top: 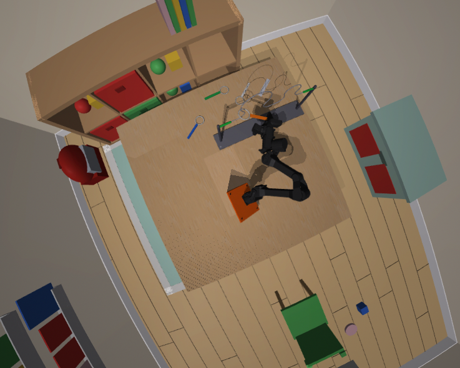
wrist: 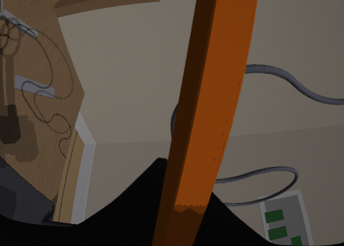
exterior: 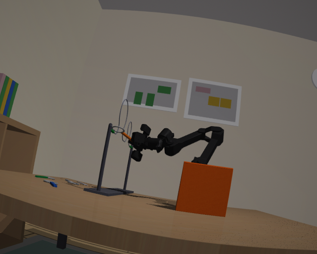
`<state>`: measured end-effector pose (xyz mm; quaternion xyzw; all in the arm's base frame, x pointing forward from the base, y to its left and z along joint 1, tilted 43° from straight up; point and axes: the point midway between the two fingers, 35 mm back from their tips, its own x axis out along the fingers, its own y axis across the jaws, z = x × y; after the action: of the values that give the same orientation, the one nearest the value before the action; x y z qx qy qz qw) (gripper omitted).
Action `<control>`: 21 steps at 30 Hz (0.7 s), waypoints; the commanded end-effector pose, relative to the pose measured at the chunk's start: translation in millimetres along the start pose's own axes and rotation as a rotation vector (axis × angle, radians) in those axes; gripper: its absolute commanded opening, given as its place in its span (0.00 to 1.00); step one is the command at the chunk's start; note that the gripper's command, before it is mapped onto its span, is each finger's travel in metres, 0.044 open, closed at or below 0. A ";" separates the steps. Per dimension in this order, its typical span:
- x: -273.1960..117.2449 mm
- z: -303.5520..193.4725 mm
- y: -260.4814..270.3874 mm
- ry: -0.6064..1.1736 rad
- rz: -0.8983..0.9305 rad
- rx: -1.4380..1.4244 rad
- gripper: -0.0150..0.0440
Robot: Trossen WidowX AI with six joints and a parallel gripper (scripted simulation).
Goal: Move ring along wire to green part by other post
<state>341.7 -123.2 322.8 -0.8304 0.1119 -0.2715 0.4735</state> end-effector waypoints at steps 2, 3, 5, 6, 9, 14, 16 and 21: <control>4.3 1.7 20.2 -0.040 0.050 0.118 0.00; 4.4 2.3 24.8 -0.044 0.062 0.144 0.00; 3.6 3.6 32.9 -0.045 0.083 0.188 0.00; 2.9 4.3 36.7 -0.043 0.093 0.209 0.00; 0.3 7.1 48.2 -0.037 0.124 0.273 0.00; -5.5 13.7 67.5 -0.022 0.179 0.386 0.00; -8.1 16.9 74.9 -0.016 0.200 0.431 0.00; -15.3 26.4 92.3 -0.001 0.254 0.542 0.00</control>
<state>350.0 -147.1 240.5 -0.6815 0.1351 -0.2303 0.6814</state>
